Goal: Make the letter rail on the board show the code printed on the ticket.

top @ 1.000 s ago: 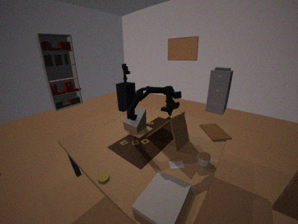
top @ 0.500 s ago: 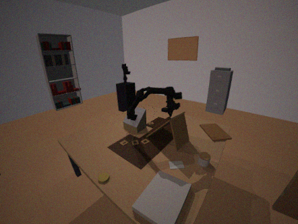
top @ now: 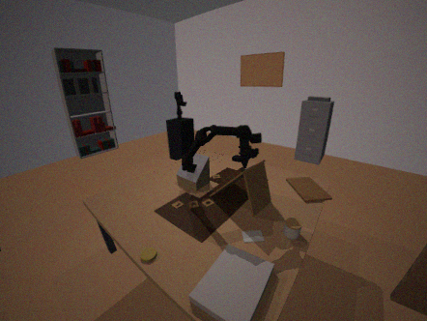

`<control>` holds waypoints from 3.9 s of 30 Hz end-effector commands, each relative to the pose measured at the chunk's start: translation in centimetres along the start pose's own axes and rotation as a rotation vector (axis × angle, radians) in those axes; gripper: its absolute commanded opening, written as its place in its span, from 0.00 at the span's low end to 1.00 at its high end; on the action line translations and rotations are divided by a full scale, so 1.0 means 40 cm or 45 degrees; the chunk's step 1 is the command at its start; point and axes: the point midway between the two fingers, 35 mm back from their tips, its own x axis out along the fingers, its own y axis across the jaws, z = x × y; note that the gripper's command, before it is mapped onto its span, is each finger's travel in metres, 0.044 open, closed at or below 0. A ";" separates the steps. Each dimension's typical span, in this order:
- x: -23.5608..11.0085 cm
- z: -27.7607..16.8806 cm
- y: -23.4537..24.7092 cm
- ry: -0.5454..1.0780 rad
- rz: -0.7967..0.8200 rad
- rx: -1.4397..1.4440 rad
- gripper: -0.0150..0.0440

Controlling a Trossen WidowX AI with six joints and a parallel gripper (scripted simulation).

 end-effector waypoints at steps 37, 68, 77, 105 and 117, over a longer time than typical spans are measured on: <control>0.030 0.027 -0.003 -0.006 -0.003 -0.001 0.25; 0.031 0.024 -0.030 -0.006 -0.004 -0.002 0.25; 0.031 0.025 -0.037 -0.006 -0.005 -0.002 0.25; -0.017 -0.016 -0.032 -0.004 -0.003 -0.003 0.25; -0.084 -0.035 -0.042 -0.085 0.054 -0.283 0.43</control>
